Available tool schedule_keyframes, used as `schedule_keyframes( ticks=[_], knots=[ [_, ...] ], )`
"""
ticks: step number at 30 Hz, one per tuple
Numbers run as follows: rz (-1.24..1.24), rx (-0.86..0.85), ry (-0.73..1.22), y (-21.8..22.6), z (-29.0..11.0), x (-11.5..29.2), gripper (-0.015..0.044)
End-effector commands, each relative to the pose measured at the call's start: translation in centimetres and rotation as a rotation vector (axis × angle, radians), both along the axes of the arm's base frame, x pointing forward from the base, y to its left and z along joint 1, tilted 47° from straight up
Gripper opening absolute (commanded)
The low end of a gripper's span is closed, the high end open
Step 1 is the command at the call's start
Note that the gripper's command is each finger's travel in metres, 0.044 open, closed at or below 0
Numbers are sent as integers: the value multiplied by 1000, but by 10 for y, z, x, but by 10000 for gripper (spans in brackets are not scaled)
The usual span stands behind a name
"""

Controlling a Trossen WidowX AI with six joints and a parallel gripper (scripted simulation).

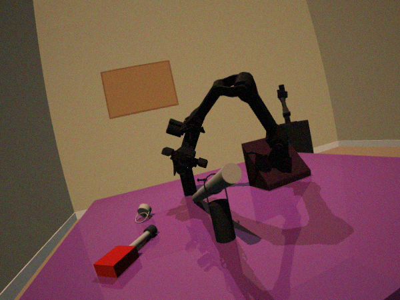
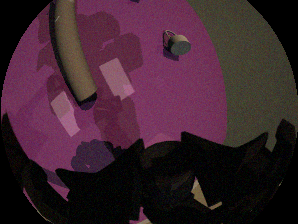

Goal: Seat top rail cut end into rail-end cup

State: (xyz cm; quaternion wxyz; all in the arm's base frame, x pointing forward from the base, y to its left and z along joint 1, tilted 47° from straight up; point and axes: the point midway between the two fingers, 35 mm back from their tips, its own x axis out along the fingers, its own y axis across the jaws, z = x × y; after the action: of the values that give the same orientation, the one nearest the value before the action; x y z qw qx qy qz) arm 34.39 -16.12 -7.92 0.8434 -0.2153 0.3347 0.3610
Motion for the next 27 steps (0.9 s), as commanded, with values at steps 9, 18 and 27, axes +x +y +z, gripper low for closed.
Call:
schedule_keyframes(
  ticks=[9,18,27],
  knots=[
    [57,-10,-60,2,1,-9,0],
    [97,-14,-102,3,2,-14,0],
    [132,-18,-139,4,3,-19,0]
  ],
)
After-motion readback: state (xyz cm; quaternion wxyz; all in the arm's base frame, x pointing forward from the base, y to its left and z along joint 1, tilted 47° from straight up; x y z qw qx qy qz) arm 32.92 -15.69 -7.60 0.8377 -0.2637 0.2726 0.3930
